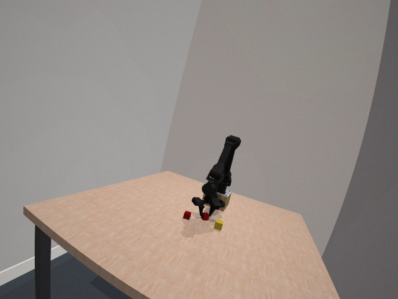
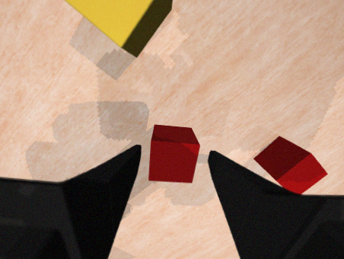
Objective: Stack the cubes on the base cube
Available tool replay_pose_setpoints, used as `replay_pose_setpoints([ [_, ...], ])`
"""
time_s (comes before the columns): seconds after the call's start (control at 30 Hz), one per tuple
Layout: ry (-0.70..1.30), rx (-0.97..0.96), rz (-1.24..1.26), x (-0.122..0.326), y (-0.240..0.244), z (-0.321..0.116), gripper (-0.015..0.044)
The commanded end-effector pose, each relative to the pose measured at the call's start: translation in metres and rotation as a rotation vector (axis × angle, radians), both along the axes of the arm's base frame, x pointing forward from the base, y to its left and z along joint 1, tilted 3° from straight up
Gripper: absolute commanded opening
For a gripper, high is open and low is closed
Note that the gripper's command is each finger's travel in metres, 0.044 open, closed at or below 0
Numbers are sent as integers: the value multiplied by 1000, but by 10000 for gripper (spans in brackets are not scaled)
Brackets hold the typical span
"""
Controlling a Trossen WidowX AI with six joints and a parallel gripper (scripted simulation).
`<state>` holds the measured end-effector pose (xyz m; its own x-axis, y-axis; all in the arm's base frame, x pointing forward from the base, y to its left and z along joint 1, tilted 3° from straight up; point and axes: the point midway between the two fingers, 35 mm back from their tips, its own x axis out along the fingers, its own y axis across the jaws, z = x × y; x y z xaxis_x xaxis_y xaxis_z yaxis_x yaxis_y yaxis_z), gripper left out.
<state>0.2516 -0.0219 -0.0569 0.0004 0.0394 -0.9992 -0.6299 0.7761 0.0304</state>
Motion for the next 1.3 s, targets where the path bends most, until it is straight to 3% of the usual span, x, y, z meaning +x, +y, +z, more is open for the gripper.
replay_pose_setpoints([
  [0.0, 8, 4, -3, -3, 1, -4, 239],
  [0.17, 8, 4, -3, -3, 1, -4, 108],
  [1.27, 6, 3, -3, 4, -4, 82, 105],
])
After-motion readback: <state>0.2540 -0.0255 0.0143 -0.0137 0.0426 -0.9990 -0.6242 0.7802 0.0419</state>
